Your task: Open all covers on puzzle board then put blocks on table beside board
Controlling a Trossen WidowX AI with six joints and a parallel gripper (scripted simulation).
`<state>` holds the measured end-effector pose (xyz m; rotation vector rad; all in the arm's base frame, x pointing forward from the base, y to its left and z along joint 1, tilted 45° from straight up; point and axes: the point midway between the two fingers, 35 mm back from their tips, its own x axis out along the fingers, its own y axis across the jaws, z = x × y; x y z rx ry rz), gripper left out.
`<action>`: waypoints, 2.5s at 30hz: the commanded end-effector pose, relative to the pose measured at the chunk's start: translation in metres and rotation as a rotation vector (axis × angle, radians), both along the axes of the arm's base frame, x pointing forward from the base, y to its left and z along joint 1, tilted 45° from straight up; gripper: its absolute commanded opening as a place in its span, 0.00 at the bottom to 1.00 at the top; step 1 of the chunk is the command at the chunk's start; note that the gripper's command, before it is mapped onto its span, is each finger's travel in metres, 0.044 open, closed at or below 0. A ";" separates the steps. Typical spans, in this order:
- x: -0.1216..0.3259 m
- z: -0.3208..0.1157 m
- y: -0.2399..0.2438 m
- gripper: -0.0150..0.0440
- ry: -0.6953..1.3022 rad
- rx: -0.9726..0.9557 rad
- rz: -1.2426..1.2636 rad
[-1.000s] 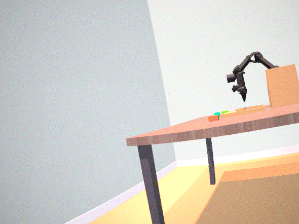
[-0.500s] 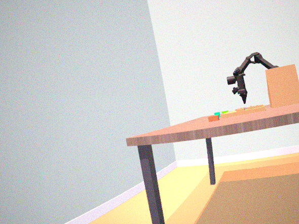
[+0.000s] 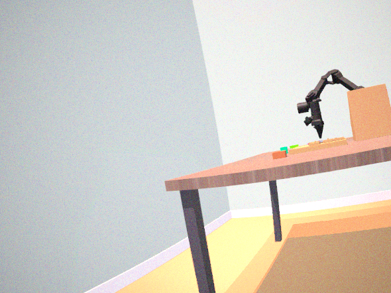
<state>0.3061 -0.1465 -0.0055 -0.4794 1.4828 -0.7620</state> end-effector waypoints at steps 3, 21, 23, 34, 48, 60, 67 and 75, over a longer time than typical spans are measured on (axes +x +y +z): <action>-0.003 -0.006 -0.005 0.25 0.010 0.001 -0.001; -0.004 -0.015 -0.014 0.25 0.011 -0.001 -0.001; -0.002 -0.015 -0.015 0.25 0.011 -0.001 -0.001; 0.009 -0.014 -0.017 0.25 0.010 -0.001 -0.001; 0.023 -0.013 -0.019 0.25 0.009 -0.001 -0.001; 0.035 -0.012 -0.021 0.25 0.008 -0.001 -0.001; 0.042 -0.012 -0.022 0.25 0.008 -0.001 -0.001; 0.050 -0.011 -0.024 0.25 0.007 -0.001 -0.001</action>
